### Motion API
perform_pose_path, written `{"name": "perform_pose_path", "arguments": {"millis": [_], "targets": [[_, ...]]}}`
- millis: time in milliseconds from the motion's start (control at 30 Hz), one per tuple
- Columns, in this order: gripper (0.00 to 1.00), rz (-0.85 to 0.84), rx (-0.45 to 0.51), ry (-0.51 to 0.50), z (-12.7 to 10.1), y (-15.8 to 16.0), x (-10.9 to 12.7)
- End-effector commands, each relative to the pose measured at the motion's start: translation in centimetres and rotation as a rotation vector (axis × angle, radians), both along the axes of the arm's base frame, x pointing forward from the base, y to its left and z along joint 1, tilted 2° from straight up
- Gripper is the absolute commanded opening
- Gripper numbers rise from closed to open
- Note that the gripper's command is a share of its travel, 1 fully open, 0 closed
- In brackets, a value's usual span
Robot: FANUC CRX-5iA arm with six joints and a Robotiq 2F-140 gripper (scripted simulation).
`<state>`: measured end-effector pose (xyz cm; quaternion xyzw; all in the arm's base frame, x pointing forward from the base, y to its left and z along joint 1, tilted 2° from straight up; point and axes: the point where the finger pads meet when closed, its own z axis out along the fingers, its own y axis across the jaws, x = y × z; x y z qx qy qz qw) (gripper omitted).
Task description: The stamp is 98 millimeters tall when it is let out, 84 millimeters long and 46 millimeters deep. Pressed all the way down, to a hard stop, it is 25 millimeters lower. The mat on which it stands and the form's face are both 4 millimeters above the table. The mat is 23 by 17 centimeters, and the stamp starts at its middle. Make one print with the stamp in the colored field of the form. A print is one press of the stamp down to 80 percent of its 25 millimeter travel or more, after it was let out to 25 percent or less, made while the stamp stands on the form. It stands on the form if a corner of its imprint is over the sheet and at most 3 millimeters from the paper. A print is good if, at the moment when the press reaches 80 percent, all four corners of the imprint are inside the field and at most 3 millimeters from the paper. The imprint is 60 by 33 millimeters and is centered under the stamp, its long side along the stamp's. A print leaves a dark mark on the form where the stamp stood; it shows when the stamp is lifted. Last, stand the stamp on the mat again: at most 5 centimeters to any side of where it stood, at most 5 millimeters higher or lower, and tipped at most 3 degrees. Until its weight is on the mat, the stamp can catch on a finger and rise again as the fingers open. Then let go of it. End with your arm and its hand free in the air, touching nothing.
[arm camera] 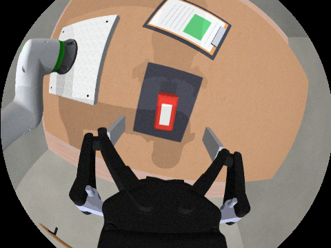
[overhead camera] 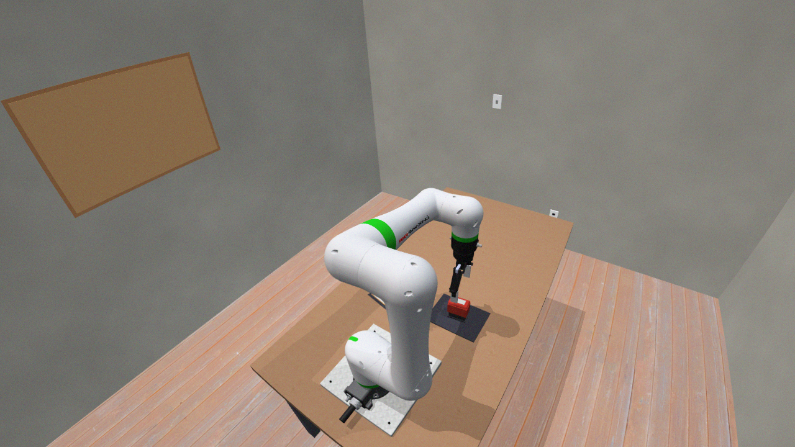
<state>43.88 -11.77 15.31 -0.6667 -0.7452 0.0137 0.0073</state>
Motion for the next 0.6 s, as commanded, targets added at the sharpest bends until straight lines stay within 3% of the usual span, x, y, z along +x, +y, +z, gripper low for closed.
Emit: {"name": "perform_pose_path", "arguments": {"millis": [0,333,467,567], "targets": [[1.0,0.0,0.0,0.0,2.9,0.0,0.1],[1.0,0.039,0.001,0.0,3.2,1.1,0.3],[1.0,0.326,0.01,0.002,3.2,8.8,1.5],[1.0,0.481,0.015,0.004,3.1,12.4,1.1]]}}
